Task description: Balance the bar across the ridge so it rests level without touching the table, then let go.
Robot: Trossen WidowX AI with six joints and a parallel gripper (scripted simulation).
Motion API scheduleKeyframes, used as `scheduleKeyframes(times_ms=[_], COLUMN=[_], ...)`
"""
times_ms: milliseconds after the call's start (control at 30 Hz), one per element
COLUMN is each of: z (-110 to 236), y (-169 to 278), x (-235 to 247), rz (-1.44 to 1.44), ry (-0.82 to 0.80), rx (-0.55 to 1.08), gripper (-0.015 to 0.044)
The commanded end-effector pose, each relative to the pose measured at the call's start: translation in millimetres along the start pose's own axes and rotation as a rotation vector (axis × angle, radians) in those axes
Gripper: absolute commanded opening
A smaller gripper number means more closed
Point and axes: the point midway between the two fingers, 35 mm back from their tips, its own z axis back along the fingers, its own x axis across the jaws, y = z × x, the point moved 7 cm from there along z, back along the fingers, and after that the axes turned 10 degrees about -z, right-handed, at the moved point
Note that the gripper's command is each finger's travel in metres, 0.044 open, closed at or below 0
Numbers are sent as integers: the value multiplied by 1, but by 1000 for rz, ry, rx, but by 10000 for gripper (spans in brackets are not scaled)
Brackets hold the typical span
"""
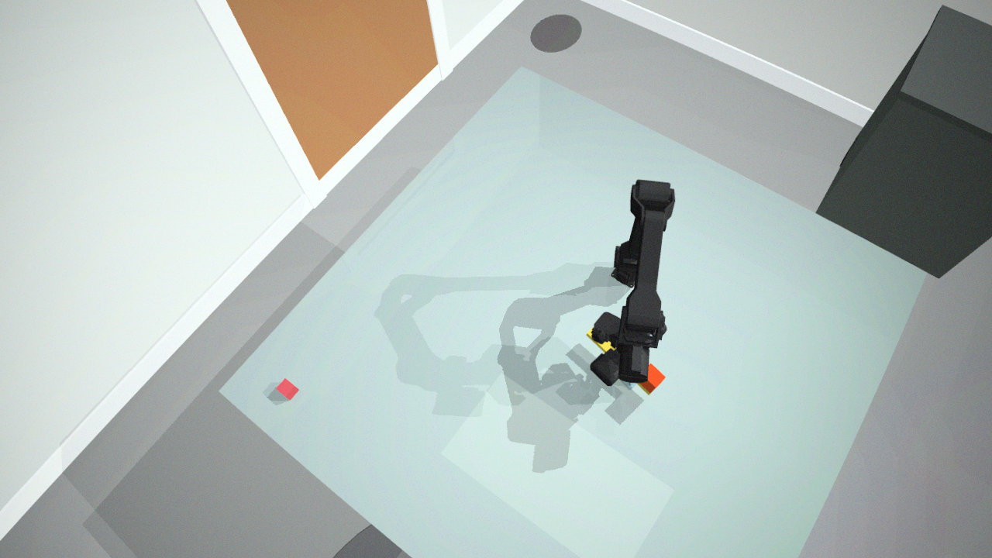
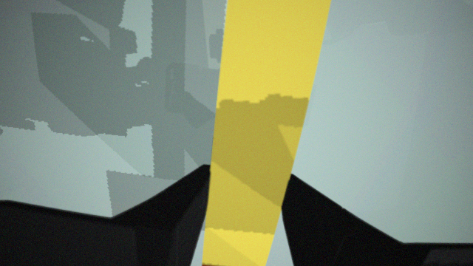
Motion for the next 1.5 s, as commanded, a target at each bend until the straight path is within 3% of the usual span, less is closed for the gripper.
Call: scheduleKeyframes(times_ms=[0, 1467], z=[-1, -4], y=[0, 1], x=[0, 0], rz=[-4, -4], ry=[3, 3], rx=[4, 4], gripper=[0, 0])
